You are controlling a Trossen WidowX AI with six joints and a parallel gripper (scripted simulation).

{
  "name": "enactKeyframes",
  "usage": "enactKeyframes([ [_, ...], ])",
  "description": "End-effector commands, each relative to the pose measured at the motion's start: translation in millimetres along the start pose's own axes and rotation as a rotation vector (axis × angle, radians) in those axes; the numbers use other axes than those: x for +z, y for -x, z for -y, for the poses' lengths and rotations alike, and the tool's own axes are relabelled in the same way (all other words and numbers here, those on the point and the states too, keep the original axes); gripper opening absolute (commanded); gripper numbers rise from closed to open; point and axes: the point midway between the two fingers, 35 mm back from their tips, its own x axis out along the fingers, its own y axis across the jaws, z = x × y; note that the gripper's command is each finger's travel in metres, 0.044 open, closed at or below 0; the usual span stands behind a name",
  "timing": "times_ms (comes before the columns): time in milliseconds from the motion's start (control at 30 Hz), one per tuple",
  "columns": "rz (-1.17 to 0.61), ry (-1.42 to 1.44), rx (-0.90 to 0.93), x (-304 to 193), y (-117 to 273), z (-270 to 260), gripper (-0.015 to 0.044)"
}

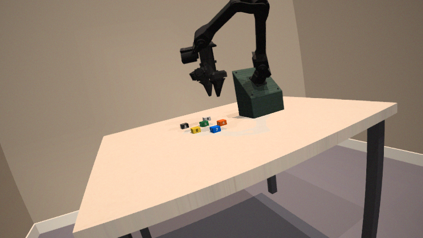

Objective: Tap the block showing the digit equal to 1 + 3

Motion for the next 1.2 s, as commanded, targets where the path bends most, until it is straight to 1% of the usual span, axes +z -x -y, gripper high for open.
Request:
enactKeyframes([
  [0, 0.003, -0.002, 0.003, -2, 0, -4, 0.0400],
  [500, 0.003, -0.002, 0.003, -2, 0, -4, 0.0400],
  [567, 0.004, -0.002, 0.001, -1, -12, -3, 0.0348],
  [667, 0.005, -0.002, 0.001, 1, -59, -3, 0.0269],
  [733, 0.004, -0.002, 0.006, -2, -79, -5, 0.0216],
  [967, 0.004, -0.001, 0.007, -2, -82, -5, 0.0032],
  [1000, 0.004, -0.001, 0.007, -2, -82, -5, 0.0020],
  [1167, 0.004, -0.001, 0.007, -2, -82, -5, 0.0020],
])
